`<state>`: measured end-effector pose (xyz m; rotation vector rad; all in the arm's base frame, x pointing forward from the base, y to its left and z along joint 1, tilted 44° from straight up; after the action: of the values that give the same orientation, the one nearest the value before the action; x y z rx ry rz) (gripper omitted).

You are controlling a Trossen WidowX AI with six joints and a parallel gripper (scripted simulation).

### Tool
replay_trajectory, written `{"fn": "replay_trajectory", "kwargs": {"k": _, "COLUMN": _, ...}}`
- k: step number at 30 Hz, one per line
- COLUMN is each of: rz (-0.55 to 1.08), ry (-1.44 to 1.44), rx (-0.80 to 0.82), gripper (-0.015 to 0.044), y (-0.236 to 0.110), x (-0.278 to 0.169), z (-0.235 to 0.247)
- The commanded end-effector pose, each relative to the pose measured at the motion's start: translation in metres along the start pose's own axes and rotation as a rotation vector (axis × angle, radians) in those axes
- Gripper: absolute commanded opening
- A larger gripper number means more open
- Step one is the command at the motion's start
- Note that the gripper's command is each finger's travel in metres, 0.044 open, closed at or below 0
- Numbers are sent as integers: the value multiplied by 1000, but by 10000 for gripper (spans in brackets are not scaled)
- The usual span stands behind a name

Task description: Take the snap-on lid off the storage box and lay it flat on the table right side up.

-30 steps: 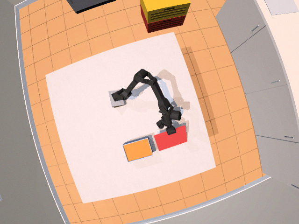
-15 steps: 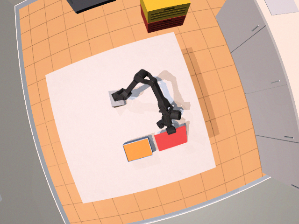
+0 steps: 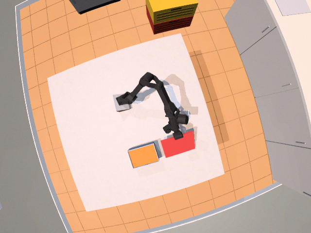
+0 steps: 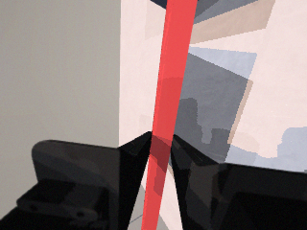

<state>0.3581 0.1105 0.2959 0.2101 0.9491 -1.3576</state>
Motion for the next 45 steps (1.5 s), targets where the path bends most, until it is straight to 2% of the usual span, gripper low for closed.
{"fn": "replay_trajectory", "kwargs": {"k": 1, "rz": -7, "ry": 1, "rx": -35, "gripper": 0, "y": 8, "x": 3, "z": -12}}
{"fn": "replay_trajectory", "kwargs": {"k": 45, "rz": -6, "ry": 3, "rx": -35, "gripper": 0, "y": 30, "x": 2, "z": -40}}
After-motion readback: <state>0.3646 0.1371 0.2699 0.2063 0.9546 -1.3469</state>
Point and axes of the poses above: the point midway between the two fingers, 35 mm back from their tips, its own y axis out along the fingers, its own z axis across the jaws, x = y × z, the point moved 3 cm from there along -y, back along the fingers, and after that the axes turned 3 degrees about -y, right-handed, at the moved point
